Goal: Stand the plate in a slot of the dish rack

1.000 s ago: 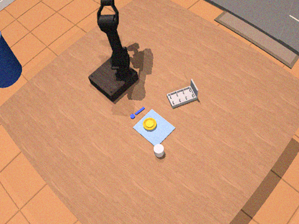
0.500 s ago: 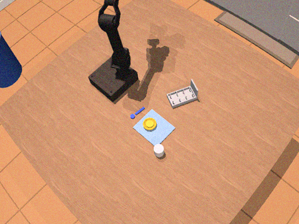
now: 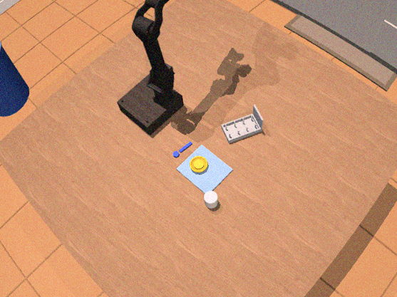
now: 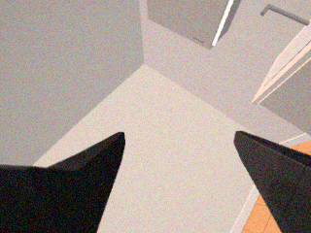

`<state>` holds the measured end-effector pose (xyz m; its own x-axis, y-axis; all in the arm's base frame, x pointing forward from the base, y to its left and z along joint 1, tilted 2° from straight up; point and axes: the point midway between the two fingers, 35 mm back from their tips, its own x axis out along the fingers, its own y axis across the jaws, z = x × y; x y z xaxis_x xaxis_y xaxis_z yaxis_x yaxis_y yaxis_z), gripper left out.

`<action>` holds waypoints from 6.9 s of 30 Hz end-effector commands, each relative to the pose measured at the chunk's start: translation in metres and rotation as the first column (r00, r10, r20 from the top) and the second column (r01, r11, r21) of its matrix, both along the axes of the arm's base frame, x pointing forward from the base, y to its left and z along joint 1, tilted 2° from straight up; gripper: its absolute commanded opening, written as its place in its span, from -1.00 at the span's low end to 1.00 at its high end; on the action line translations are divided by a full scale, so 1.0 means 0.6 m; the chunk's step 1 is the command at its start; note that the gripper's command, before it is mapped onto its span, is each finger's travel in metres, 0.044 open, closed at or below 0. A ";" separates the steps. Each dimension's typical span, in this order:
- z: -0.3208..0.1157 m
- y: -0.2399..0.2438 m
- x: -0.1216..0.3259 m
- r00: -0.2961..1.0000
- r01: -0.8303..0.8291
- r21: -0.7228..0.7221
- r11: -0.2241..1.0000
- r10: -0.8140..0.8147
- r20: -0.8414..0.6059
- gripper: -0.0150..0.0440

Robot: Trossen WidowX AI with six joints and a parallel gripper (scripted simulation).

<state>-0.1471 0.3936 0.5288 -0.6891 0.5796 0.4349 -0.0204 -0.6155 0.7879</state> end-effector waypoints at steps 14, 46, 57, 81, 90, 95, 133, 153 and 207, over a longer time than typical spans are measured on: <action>-0.122 0.103 0.227 0.866 0.479 -0.078 0.875 -0.456 0.204 0.86; -0.436 -0.048 0.752 0.245 0.969 -0.209 0.131 -0.605 0.757 0.86; -0.548 -0.225 0.870 0.152 0.953 -0.247 -0.174 -0.432 0.889 0.86; -0.766 -0.685 0.827 0.525 0.715 -0.419 -0.559 0.033 0.851 0.86; -0.805 -0.807 0.722 0.714 0.585 -0.548 -0.598 0.060 0.698 0.86; -0.806 -0.809 0.720 0.716 0.584 -0.549 -0.598 0.060 0.696 0.86; -0.901 -0.815 0.719 0.716 0.583 -0.549 -0.598 0.060 0.695 0.86; -0.905 -0.816 0.719 0.716 0.583 -0.549 -0.598 0.060 0.695 0.52; -0.618 -0.713 0.721 0.706 0.449 -0.550 -0.704 -0.098 0.702 -0.49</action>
<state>0.2947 -0.0607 0.1592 0.0195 -0.0380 -0.9991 0.0515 0.9980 -0.0369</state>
